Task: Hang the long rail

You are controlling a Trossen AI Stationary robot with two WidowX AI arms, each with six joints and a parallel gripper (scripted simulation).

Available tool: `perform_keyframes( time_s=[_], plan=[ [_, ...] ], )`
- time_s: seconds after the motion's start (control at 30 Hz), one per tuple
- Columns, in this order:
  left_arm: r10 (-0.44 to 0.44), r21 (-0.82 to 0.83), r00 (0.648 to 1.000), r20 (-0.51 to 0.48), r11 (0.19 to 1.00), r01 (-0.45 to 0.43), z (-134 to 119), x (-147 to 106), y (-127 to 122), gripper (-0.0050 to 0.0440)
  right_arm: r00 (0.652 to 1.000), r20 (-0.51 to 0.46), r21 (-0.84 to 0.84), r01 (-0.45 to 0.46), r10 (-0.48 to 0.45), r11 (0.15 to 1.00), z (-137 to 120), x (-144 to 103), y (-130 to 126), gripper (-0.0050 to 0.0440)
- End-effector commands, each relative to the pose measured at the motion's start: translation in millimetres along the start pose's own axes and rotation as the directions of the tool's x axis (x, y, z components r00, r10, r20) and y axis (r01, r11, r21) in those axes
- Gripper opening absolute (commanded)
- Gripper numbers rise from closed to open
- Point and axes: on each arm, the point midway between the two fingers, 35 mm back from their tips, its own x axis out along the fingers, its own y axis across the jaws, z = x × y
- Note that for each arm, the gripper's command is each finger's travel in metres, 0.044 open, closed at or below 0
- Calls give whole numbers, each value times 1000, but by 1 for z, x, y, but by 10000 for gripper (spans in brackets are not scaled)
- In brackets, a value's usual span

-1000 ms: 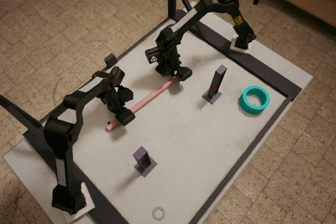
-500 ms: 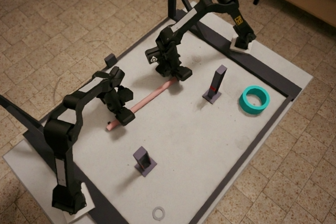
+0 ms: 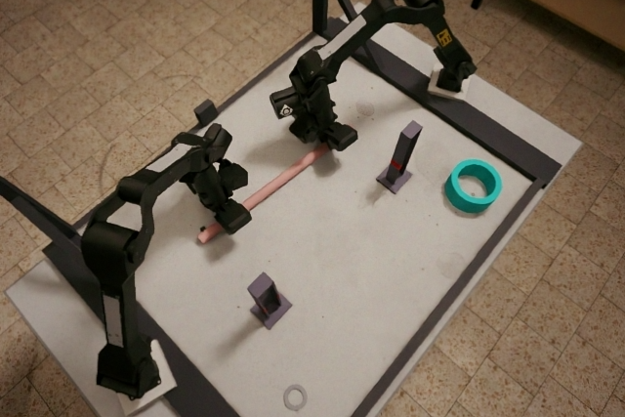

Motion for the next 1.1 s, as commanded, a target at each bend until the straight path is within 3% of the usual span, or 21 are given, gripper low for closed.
perform_keyframes(
  time_s=[0.0,0.07,0.53,0.73,1.07],
  plan=[
    [-8,-8,1000,29,1000,8,5,-9,2,42,1000,21,6,-16,16,1000,3,-9,0,-50],
    [-8,-8,1000,29,1000,8,5,-12,2,0,1000,21,6,-16,16,1000,3,-12,-1,-50],
    [-8,-8,1000,29,1000,8,5,-19,4,-5,1000,21,6,-16,16,1000,2,-18,-3,-50],
    [-8,-8,1000,29,1000,8,4,-26,6,-50,1000,21,6,-16,16,1000,3,-26,-4,-50],
    [-8,-8,1000,29,1000,8,4,-26,6,-50,1000,21,6,-16,16,1000,3,-26,-4,-50]
  ],
)
